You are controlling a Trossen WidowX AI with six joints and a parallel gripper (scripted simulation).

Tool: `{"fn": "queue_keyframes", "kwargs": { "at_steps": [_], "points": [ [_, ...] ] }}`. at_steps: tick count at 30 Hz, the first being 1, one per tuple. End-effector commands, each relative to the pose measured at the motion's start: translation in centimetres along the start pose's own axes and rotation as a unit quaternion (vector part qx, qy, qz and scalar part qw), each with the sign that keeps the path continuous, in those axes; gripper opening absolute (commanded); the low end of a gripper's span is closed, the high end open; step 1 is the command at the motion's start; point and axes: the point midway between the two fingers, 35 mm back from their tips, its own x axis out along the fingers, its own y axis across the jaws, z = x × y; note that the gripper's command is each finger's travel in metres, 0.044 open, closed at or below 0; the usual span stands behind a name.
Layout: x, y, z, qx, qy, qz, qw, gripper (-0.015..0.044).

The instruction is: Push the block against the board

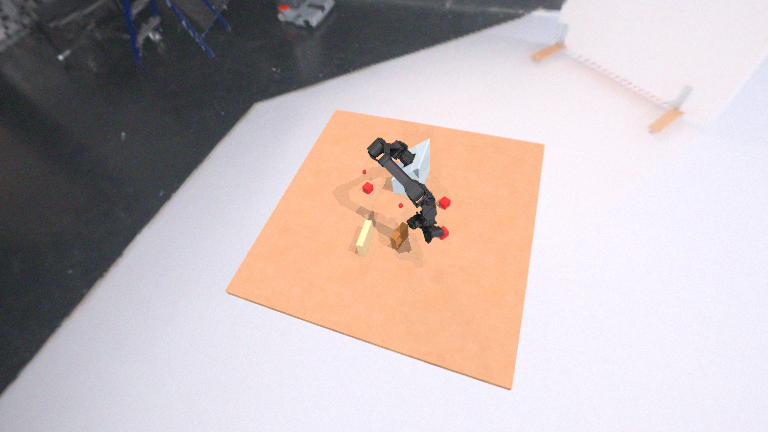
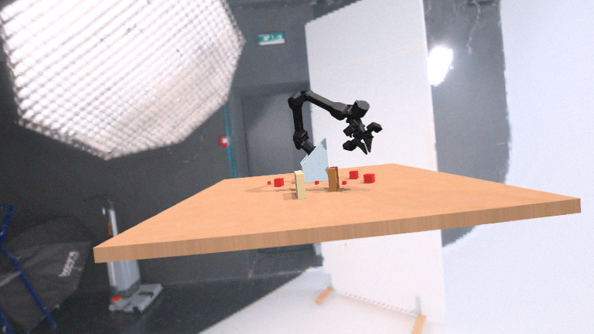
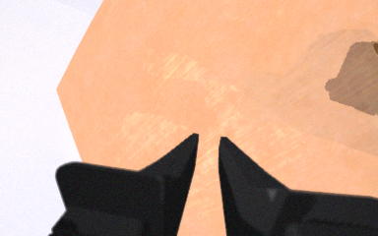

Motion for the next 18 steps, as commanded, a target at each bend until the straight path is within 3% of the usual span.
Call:
{"fn": "queue_keyframes", "kwargs": {
  "at_steps": [1, 18],
  "points": [
    [0.5, -1.0, 4.1, 0.048, 0.007, -0.029, 0.998, 0.0],
    [0.3, -14.7, 22.7, 0.26, 0.032, -0.218, 0.94, 0.0]
  ]
}}
